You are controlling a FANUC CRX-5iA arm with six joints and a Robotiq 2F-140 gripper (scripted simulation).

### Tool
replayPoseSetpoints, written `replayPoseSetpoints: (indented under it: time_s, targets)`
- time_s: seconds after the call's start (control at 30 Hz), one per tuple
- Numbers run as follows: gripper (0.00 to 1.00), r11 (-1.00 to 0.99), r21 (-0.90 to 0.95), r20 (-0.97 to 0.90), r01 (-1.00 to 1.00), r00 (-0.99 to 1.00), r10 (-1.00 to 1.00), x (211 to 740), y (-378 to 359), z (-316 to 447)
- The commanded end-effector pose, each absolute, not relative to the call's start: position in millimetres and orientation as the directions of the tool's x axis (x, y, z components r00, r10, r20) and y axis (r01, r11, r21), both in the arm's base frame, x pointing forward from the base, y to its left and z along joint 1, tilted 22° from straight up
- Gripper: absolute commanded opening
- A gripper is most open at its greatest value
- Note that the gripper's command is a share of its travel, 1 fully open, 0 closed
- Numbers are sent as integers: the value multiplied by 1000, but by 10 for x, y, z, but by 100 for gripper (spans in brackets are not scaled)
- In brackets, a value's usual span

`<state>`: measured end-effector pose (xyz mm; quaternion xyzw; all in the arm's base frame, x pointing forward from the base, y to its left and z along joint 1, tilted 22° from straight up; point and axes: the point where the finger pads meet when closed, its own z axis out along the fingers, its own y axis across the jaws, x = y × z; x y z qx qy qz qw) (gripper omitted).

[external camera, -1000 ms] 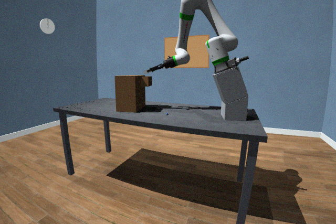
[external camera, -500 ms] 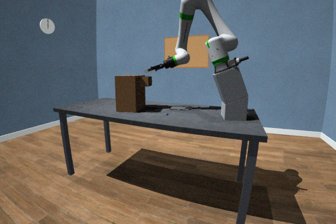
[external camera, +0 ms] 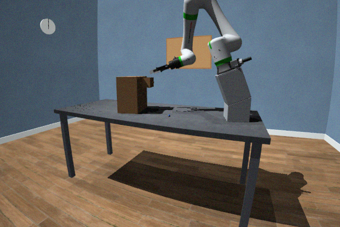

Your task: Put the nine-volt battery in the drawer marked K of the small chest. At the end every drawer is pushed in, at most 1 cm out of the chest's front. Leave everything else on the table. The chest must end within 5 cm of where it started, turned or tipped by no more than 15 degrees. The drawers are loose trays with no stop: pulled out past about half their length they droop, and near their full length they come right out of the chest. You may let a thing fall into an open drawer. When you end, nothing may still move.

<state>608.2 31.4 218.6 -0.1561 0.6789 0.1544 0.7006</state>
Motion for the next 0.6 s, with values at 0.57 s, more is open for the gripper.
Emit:
replayPoseSetpoints:
  time_s: [0.57]
  targets:
    - [100,904,-10,-1000,-428,31,4,5268,-77,1889]
